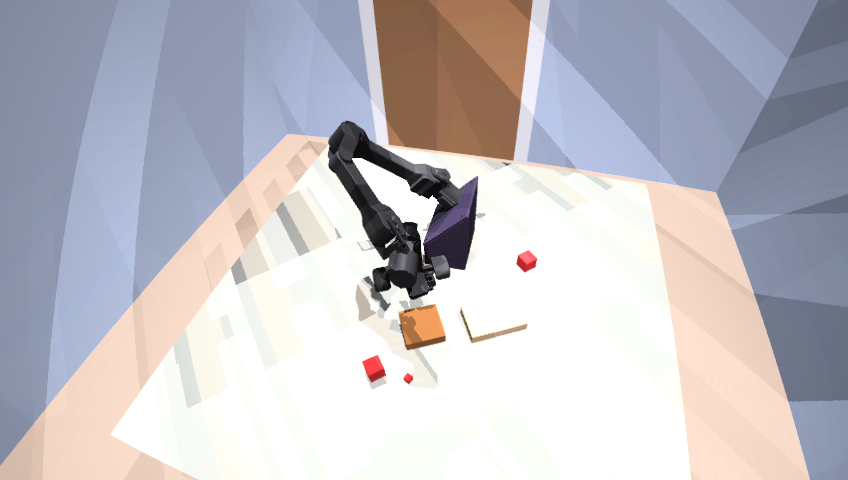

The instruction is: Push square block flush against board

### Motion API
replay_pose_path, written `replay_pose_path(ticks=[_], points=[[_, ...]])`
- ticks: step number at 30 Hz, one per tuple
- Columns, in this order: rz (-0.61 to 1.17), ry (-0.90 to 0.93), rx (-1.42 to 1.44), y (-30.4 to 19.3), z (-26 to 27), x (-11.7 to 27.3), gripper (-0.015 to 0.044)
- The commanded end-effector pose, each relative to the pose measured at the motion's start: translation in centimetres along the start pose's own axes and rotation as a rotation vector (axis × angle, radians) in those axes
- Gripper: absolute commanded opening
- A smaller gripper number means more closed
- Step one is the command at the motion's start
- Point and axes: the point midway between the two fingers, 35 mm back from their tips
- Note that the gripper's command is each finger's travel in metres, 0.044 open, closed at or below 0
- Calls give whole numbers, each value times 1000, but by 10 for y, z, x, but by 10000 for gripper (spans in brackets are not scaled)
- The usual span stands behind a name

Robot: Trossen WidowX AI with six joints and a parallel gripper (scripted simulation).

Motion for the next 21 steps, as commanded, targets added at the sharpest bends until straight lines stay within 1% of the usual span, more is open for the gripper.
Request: replay_pose_path(ticks=[1, 3, 5, 21], points=[[2, 6, 16, -1, 2, -19, 0], [4, 4, 19, -3, 2, -45, 0], [5, 2, 20, -4, 2, -53, 0], [4, 3, 19, 14, 2, -53, 0]])
Point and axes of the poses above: the point midway between the two fingers, 35 mm back from their tips, its own x axis back along the fingers, its own z axis across the jaws, y = z × x, and after that the axes turned 1 degree about -x, right-handed
